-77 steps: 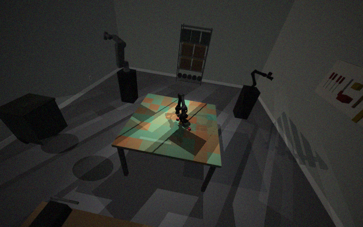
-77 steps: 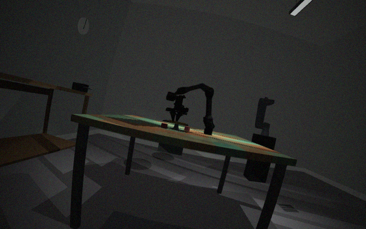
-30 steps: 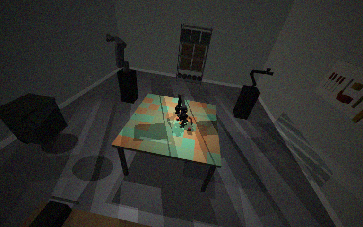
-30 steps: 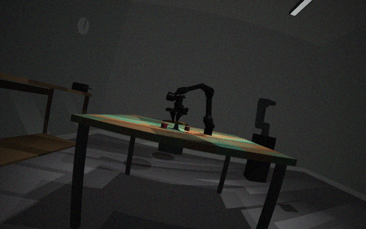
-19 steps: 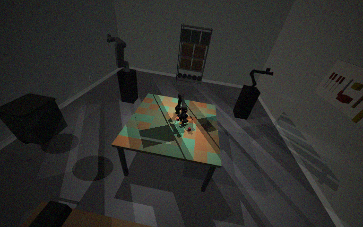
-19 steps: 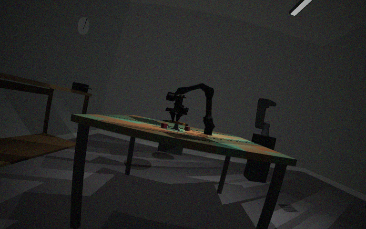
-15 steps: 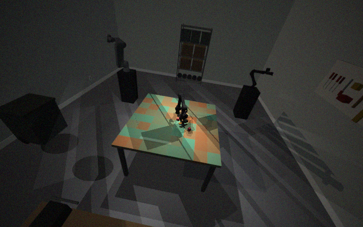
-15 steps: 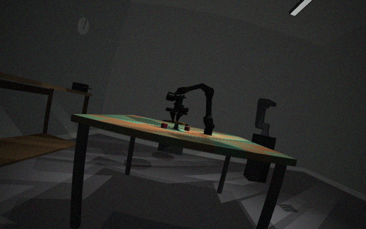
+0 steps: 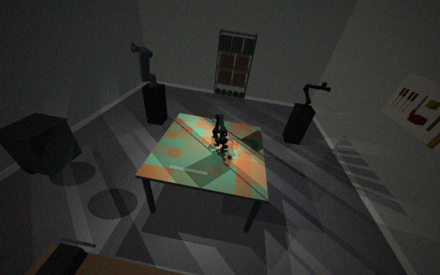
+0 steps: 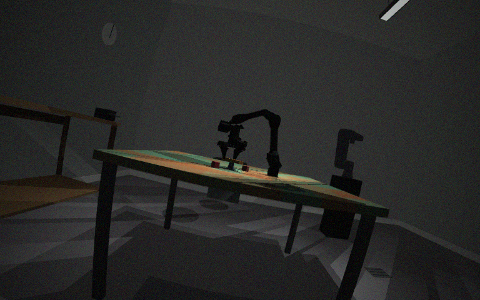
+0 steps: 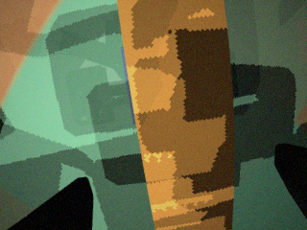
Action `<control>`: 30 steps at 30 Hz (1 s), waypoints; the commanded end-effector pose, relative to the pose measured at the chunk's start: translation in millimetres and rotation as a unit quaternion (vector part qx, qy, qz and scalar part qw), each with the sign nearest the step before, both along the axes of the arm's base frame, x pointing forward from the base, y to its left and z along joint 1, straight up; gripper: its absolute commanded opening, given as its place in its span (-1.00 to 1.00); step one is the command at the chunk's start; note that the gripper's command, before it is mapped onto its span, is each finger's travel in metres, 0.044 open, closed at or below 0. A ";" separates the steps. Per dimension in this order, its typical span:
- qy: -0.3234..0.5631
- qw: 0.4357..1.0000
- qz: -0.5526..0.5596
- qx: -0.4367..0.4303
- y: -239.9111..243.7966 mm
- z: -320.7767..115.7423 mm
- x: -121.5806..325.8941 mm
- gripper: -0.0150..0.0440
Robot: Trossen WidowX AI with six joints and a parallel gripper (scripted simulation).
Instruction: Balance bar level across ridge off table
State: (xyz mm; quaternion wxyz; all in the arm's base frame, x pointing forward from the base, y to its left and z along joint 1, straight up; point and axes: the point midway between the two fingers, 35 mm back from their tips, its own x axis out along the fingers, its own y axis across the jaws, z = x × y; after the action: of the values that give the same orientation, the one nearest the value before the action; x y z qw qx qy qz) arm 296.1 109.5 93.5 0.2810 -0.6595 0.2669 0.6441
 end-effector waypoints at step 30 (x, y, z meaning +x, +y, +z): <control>0.000 1.000 0.000 0.000 -0.9 99.9 -2.4 1.00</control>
State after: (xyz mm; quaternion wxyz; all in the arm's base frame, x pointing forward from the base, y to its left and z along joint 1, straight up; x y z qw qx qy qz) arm 294.1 108.8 193.2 0.2815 -0.6600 0.2663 0.6436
